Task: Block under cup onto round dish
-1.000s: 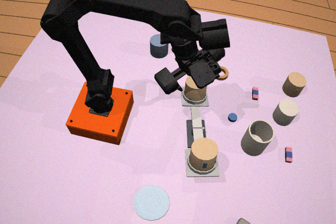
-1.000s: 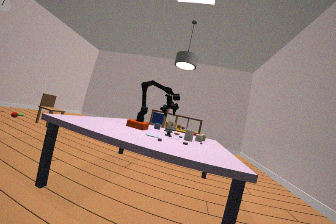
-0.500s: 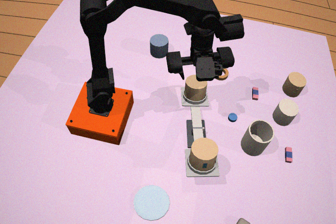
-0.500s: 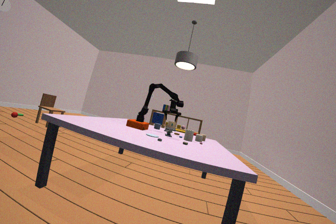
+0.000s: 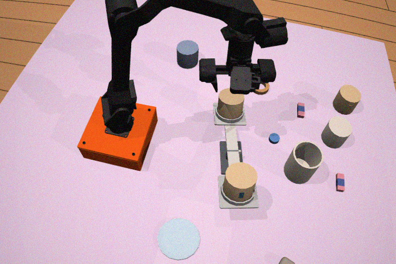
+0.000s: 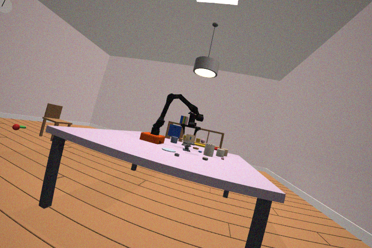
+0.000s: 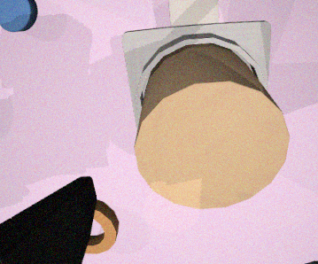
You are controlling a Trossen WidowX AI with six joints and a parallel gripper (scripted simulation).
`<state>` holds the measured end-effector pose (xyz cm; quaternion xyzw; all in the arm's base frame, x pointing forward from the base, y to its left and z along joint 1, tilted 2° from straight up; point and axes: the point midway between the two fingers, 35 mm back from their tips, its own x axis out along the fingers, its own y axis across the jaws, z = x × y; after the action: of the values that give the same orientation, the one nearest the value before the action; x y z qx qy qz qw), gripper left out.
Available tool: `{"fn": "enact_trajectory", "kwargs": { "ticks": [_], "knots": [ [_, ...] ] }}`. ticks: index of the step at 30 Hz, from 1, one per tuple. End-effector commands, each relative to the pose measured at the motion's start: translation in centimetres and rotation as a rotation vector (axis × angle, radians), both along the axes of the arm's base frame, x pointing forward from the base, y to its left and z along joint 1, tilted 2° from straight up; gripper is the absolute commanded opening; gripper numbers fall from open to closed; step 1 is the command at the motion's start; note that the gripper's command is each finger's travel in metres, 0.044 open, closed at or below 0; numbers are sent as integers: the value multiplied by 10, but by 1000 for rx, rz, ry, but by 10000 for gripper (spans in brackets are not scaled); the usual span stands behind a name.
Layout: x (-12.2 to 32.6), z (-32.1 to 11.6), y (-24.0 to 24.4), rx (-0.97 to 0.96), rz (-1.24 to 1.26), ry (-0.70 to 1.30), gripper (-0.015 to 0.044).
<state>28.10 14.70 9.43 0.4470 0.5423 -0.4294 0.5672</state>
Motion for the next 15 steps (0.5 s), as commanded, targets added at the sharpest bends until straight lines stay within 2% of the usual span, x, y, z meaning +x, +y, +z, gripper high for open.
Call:
{"fn": "enact_trajectory", "kwargs": {
  "ticks": [1,15],
  "knots": [
    [-1,-11,-1,-11,-8,12,440],
    [1,-30,-1,-11,-8,12,440]
  ]
}}
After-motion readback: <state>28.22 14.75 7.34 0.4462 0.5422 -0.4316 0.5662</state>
